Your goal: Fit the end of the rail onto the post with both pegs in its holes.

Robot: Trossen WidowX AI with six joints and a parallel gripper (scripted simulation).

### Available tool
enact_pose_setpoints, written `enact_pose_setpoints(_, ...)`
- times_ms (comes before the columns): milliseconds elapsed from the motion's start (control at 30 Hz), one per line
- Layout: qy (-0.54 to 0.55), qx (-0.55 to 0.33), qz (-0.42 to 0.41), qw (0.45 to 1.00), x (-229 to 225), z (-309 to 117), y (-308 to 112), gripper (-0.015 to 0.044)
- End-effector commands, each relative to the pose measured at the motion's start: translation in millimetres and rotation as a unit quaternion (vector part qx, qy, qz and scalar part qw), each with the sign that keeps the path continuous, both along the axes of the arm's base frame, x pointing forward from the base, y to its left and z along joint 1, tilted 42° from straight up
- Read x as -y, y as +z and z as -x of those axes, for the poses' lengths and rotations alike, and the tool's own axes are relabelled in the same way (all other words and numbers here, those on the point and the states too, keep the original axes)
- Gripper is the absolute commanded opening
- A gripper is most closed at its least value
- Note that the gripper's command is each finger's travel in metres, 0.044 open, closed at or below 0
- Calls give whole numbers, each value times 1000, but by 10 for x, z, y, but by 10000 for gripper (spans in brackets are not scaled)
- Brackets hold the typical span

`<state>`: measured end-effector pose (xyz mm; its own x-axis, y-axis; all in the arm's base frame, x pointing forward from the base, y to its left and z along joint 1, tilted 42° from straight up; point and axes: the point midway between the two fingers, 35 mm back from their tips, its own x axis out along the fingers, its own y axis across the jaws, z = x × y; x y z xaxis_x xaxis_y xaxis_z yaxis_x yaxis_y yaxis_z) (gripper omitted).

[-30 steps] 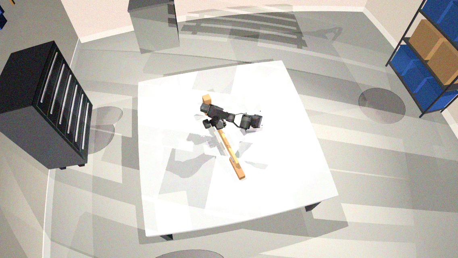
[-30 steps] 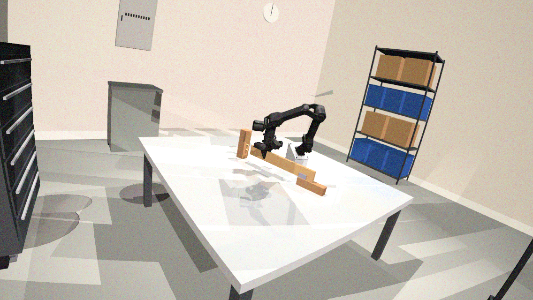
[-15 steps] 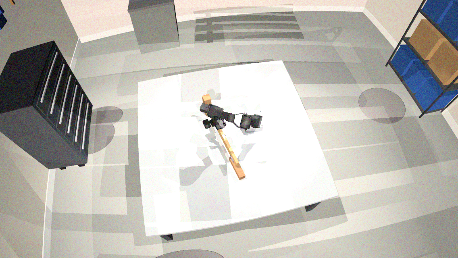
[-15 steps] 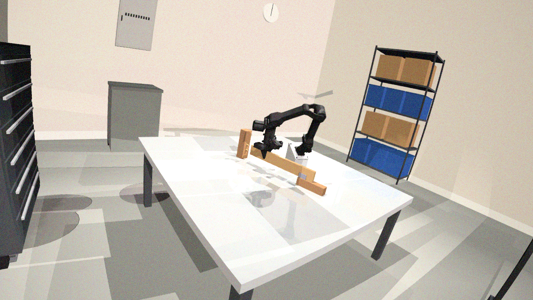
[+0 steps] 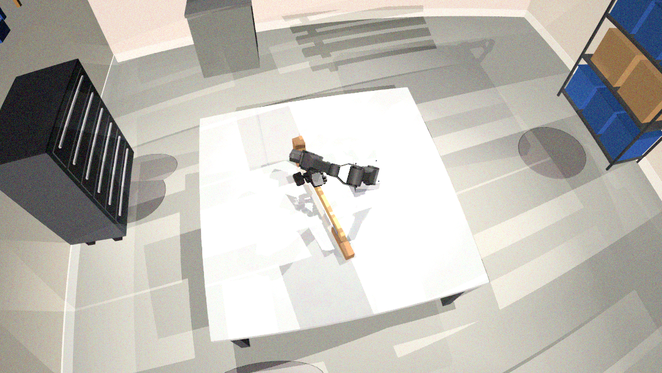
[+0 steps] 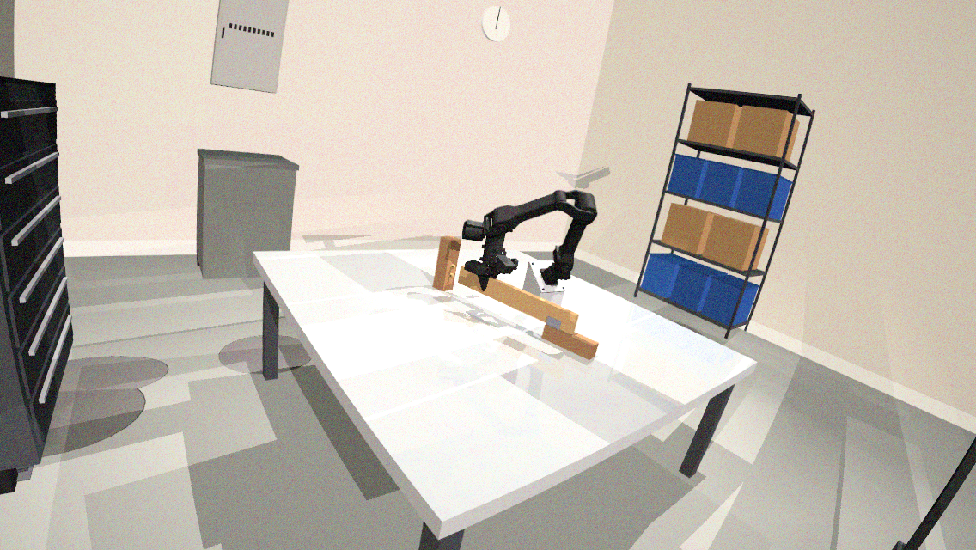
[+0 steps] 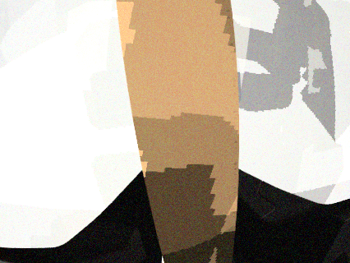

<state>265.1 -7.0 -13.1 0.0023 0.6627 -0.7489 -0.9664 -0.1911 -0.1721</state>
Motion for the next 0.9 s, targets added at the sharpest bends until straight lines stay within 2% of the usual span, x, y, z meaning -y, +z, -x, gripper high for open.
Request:
enact_pose_setpoints(0, -2, 5, 1, 1000, 25, -11, 21, 0)
enact_pose_setpoints(867, -2, 5, 1, 1000, -13, -2, 34, 0)
